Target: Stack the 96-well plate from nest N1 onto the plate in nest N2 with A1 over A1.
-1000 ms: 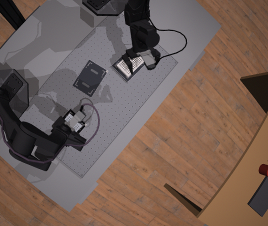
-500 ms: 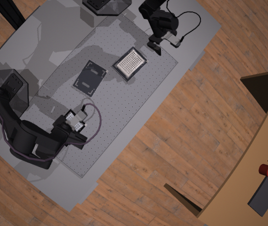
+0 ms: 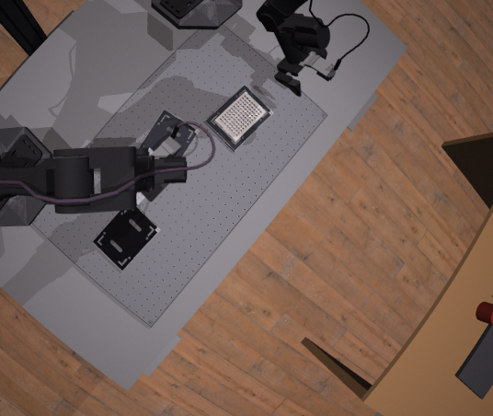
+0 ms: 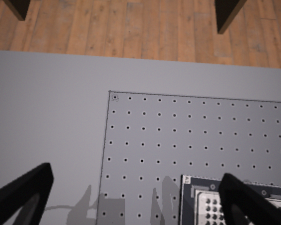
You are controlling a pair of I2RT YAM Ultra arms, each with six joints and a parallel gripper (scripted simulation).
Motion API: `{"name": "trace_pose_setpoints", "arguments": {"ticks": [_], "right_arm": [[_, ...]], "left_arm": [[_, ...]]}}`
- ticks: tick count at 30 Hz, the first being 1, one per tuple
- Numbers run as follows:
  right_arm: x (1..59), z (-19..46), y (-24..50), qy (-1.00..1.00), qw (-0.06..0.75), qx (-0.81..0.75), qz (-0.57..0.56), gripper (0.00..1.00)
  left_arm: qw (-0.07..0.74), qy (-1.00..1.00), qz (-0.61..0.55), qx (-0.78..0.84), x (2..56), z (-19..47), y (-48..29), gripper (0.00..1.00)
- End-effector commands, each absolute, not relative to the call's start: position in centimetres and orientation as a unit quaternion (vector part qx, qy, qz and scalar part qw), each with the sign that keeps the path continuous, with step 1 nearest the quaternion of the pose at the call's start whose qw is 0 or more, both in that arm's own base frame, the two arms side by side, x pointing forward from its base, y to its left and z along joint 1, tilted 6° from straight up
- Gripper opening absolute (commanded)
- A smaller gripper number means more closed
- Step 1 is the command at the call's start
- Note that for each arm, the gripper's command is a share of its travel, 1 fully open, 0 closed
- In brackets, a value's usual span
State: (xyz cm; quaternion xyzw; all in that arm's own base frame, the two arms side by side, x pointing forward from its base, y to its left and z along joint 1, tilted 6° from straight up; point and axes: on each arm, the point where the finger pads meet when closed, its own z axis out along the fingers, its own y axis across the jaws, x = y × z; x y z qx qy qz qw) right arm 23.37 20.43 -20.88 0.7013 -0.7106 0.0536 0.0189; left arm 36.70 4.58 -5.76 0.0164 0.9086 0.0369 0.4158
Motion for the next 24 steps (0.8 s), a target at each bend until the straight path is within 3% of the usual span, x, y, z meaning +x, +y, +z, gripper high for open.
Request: {"name": "trace_pose_setpoints", "arguments": {"ticks": [1,10,24], "right_arm": [[22.7,-20.8,24.6,-0.729,0.023,0.682,0.054,0.79],[21.5,-21.3,30.5,-0.715,0.007,0.696,0.061,0.79],[21.5,-21.1,31.6,-0.639,0.006,0.768,0.048,0.79]], "left_arm": [[0.417,0.908,0.037,0.016,36.3,-5.9,4.8,1.0],[0.417,0.908,0.037,0.016,36.3,-5.9,4.8,1.0],[0.42,0.906,0.038,0.016,36.7,-5.6,4.7,1.0]]}}
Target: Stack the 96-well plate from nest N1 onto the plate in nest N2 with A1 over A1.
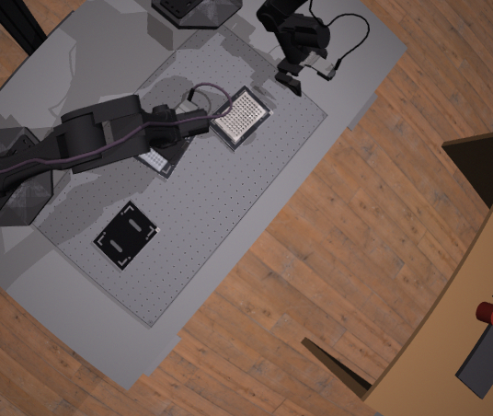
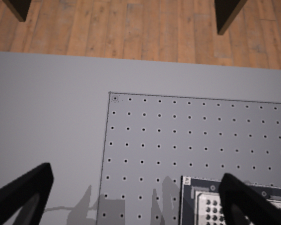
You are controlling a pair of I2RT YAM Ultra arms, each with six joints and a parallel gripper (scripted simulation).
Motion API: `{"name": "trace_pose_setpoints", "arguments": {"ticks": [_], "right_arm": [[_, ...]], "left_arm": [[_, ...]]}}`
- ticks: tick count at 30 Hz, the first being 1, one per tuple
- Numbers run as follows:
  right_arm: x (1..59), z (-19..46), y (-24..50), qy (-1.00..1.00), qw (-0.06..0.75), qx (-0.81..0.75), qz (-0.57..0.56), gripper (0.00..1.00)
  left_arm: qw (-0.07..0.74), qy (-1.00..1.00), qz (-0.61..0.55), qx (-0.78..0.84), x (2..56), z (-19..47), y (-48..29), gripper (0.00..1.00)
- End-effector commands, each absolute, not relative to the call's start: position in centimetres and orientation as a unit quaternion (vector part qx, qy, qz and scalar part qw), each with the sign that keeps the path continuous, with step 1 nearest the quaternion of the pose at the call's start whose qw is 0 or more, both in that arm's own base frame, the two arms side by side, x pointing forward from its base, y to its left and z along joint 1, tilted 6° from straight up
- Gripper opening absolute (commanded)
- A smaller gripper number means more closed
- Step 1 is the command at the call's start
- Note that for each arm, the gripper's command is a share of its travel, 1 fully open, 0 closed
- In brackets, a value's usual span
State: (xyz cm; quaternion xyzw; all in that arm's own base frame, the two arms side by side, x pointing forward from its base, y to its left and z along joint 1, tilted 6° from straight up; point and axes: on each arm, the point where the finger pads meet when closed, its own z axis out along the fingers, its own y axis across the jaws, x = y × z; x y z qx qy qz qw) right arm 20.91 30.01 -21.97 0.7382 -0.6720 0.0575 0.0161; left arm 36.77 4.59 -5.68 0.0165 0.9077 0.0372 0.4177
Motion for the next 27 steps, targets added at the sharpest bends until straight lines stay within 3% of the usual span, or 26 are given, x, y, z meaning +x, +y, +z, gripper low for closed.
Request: {"name": "trace_pose_setpoints", "arguments": {"ticks": [1,27], "right_arm": [[21.5,-21.1,31.6,-0.634,0.007,0.772,0.048,0.79],[22.4,-22.2,32.9,-0.625,-0.007,0.78,0.044,0.79]], "left_arm": [[0.42,0.906,0.038,0.016,36.7,-5.6,4.7,1.0],[0.42,0.906,0.038,0.016,36.7,-5.6,4.7,1.0]]}}
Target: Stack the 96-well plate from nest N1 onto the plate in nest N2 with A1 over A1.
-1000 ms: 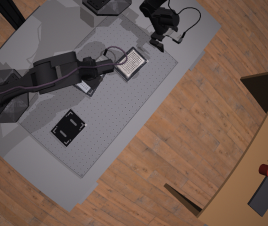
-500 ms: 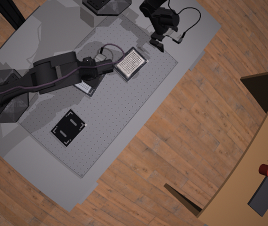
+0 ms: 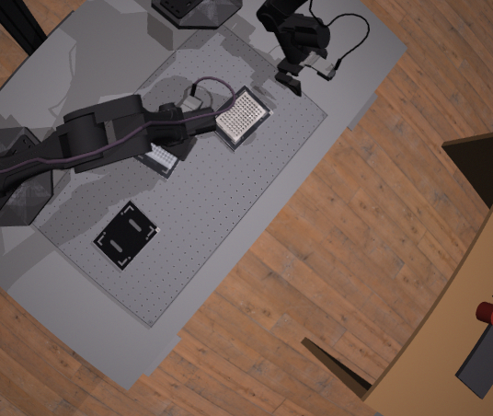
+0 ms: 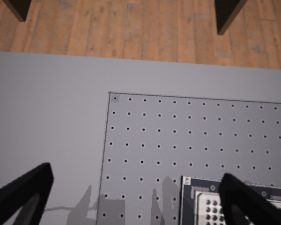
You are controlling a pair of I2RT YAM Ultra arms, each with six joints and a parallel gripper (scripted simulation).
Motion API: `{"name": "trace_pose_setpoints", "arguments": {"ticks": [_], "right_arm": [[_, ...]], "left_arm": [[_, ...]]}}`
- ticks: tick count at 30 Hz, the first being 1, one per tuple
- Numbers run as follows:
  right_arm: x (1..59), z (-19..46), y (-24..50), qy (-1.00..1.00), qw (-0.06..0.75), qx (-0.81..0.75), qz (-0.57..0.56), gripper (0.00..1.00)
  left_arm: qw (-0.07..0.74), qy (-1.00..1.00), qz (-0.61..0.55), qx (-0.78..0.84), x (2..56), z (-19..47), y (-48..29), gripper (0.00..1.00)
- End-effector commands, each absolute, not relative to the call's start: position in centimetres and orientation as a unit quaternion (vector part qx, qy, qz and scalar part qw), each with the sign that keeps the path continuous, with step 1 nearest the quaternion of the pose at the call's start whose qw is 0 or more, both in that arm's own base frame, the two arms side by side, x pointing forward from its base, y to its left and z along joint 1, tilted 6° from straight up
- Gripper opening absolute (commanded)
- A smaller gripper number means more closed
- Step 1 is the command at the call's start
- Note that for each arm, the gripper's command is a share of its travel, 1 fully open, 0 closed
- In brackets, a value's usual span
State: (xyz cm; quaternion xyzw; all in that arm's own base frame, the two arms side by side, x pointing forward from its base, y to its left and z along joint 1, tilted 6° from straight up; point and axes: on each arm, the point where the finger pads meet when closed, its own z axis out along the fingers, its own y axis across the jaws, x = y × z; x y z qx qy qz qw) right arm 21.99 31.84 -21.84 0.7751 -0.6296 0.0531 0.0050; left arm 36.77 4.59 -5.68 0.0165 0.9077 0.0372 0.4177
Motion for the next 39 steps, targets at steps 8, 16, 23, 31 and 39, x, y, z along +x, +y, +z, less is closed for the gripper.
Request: {"name": "trace_pose_setpoints", "arguments": {"ticks": [8,16,23,31,39], "right_arm": [[22.6,-21.9,33.2,-0.626,-0.012,0.778,0.043,0.79],[22.8,-21.9,33.5,-0.627,-0.02,0.777,0.042,0.79],[22.7,-22.9,32.8,-0.636,-0.019,0.771,0.042,0.79],[22.5,-23.1,32.6,-0.635,-0.018,0.772,0.042,0.79],[22.4,-23.1,32.3,-0.634,-0.011,0.772,0.043,0.79]], "left_arm": [[0.42,0.906,0.038,0.016,36.7,-5.6,4.7,1.0],[0.42,0.906,0.038,0.016,36.7,-5.6,4.7,1.0],[0.42,0.906,0.038,0.016,36.7,-5.6,4.7,1.0],[0.42,0.906,0.038,0.016,36.7,-5.6,4.7,1.0],[0.42,0.906,0.038,0.016,36.7,-5.6,4.7,1.0]]}}
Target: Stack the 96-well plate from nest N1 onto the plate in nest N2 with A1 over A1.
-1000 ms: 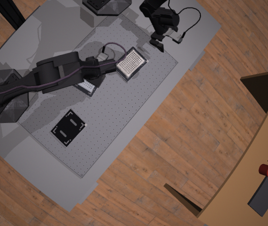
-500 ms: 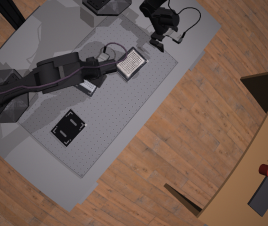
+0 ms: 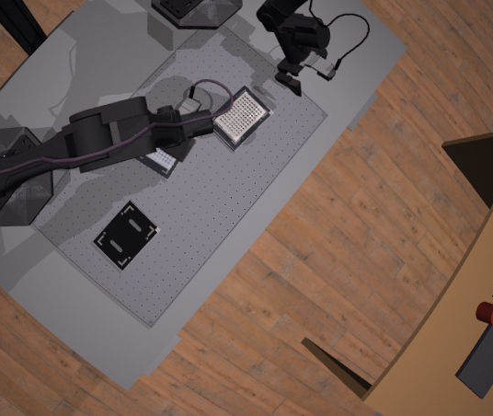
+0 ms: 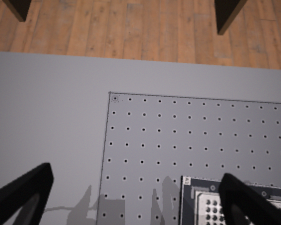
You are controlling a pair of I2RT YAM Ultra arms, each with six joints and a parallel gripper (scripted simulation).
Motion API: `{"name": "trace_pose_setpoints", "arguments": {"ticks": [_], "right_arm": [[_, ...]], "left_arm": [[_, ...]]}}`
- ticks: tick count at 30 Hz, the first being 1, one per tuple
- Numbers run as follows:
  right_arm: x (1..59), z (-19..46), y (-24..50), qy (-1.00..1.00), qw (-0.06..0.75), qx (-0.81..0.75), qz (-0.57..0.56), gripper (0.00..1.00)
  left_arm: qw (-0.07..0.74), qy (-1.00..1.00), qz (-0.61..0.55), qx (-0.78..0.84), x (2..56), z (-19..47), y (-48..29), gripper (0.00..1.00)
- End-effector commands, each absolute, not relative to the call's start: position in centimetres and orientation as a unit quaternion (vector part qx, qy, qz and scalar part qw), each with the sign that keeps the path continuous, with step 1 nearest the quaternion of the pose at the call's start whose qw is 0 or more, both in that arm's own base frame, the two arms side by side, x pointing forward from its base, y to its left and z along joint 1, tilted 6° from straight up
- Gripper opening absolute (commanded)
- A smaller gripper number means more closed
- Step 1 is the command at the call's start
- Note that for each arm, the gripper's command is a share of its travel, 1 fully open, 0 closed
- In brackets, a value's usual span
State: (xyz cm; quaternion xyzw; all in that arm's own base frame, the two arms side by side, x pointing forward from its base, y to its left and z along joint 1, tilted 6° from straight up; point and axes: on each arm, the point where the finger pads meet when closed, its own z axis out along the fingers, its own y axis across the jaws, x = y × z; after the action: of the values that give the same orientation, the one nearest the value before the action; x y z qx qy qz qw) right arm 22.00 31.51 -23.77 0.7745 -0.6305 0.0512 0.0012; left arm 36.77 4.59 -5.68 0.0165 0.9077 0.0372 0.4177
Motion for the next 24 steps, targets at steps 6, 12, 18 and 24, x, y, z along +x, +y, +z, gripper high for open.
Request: {"name": "trace_pose_setpoints", "arguments": {"ticks": [6,12,18,24], "right_arm": [[22.4,-23.1,32.3,-0.632,-0.011,0.774,0.047,0.79],[21.8,-23.7,31.3,-0.631,0.004,0.774,0.052,0.79],[22.6,-24.6,31.9,-0.632,-0.008,0.773,0.051,0.79],[22.7,-25.9,31.9,-0.63,-0.007,0.775,0.051,0.79]], "left_arm": [[0.42,0.906,0.038,0.016,36.7,-5.6,4.7,1.0],[0.42,0.906,0.038,0.016,36.7,-5.6,4.7,1.0],[0.42,0.906,0.038,0.016,36.7,-5.6,4.7,1.0],[0.42,0.906,0.038,0.016,36.7,-5.6,4.7,1.0]]}}
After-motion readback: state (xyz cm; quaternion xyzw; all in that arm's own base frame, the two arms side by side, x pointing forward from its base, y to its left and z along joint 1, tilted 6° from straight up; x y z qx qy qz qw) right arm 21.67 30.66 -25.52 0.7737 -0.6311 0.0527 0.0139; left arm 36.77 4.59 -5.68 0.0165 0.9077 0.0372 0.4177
